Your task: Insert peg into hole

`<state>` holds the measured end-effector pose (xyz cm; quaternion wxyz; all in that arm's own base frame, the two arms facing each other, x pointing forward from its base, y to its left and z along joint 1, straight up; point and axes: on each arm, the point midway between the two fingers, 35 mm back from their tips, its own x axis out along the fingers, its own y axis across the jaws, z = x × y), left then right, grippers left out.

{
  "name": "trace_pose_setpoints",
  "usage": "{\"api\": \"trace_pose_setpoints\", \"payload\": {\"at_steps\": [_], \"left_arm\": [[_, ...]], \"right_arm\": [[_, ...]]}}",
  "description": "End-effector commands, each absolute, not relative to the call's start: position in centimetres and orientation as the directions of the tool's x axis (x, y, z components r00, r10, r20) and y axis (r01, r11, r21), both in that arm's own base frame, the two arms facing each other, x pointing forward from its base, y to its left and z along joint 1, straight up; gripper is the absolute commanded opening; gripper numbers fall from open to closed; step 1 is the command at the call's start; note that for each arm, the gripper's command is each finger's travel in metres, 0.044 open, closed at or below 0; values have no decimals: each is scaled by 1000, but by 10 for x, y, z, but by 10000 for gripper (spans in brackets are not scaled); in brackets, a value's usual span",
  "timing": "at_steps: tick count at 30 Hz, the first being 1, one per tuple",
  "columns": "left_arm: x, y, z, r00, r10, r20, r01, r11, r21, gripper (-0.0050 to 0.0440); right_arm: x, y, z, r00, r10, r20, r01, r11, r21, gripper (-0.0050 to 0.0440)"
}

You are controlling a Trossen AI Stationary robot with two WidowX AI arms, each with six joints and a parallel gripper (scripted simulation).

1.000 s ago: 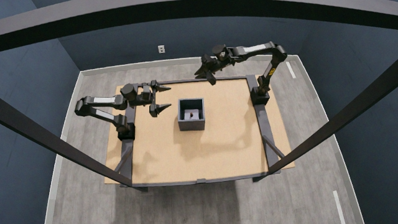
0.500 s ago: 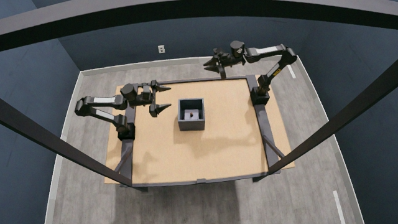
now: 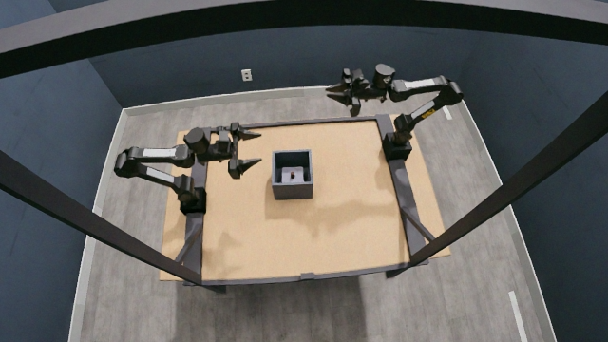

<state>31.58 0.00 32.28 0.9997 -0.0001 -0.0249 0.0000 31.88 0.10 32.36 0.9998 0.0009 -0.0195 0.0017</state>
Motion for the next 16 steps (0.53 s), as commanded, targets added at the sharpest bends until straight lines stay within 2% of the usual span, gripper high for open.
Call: {"api": "trace_pose_setpoints", "payload": {"at_steps": [1,5,16], "left_arm": [[313,0,329,998,0,68,0,1000,2,440],[313,0,330,998,0,68,0,1000,2,440],[313,0,330,998,0,68,0,1000,3,440]], "right_arm": [[307,-2,326,996,1,94,0,1000,-7,117],[316,1,337,997,8,82,-8,1000,4,117],[316,0,334,998,1,70,-2,1000,6,117]]}}
